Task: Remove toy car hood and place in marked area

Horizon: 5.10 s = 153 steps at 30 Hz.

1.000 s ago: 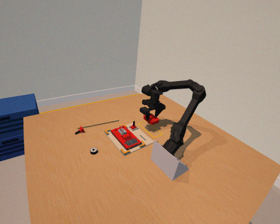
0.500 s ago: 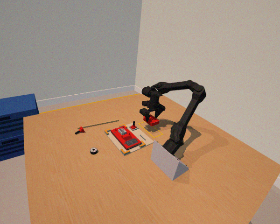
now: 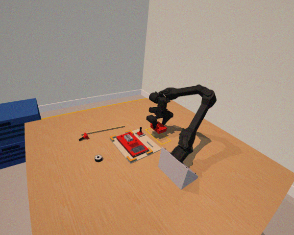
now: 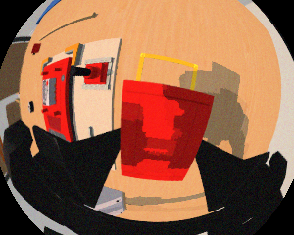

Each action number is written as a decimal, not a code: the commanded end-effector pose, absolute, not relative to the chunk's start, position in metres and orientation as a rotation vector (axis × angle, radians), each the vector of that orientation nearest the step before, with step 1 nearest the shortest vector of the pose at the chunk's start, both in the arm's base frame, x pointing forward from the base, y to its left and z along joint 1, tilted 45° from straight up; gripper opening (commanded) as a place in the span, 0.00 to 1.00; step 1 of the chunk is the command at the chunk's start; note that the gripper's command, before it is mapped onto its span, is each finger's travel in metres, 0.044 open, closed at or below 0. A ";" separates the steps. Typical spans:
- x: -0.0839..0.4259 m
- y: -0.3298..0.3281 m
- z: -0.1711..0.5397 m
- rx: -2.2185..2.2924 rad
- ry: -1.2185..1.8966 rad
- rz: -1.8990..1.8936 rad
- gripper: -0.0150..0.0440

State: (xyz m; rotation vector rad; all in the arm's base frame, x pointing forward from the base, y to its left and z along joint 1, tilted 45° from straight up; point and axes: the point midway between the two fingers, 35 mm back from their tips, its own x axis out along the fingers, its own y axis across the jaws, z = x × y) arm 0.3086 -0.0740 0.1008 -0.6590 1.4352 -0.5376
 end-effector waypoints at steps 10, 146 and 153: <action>0.308 -0.081 0.094 -0.666 1.437 -0.539 0.25; 0.304 -0.060 0.117 -0.668 1.434 -0.545 1.00; 0.304 -0.060 0.117 -0.668 1.434 -0.545 1.00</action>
